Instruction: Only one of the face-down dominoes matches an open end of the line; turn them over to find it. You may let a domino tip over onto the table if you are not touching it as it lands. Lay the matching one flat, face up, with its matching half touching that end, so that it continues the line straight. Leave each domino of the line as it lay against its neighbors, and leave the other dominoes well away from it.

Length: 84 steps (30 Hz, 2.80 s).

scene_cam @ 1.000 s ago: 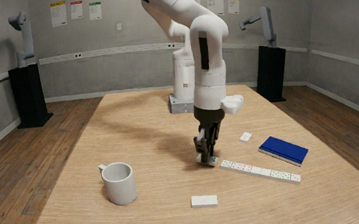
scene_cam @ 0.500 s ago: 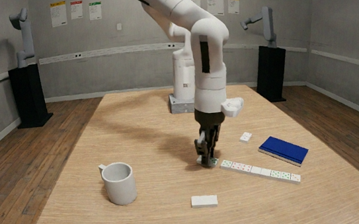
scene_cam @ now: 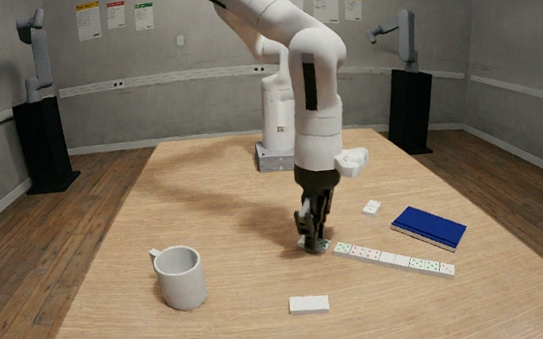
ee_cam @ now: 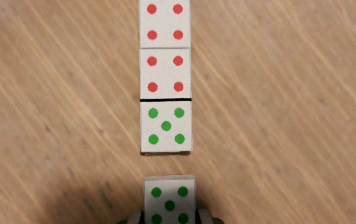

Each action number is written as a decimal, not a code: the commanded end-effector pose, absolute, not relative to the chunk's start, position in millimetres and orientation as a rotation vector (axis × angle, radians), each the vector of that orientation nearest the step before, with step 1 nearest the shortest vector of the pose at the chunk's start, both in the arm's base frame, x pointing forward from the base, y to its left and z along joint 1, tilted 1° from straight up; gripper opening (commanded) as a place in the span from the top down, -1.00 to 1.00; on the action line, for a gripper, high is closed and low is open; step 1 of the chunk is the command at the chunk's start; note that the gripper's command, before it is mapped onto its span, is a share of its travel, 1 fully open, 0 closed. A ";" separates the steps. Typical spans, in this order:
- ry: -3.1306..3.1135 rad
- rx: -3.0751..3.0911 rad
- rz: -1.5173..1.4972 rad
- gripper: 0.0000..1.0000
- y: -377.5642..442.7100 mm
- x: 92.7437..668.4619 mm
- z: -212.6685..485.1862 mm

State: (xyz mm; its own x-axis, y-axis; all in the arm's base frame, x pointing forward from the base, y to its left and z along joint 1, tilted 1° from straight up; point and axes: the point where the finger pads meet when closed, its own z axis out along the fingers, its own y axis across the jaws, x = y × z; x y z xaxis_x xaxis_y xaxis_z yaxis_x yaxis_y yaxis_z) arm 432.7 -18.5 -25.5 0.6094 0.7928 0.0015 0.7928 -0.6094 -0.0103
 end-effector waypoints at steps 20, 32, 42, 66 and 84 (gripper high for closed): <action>-1.382 -2.811 -0.001 0.38 -16.0 435.3 -26.8; -1.381 -2.811 -0.002 0.38 -11.3 438.7 -26.6; -1.379 -2.812 -0.002 0.38 -6.9 441.3 -26.6; -1.378 -2.812 0.000 0.38 -6.4 441.4 -26.7; -1.381 -2.811 0.001 0.38 -6.1 440.4 -26.9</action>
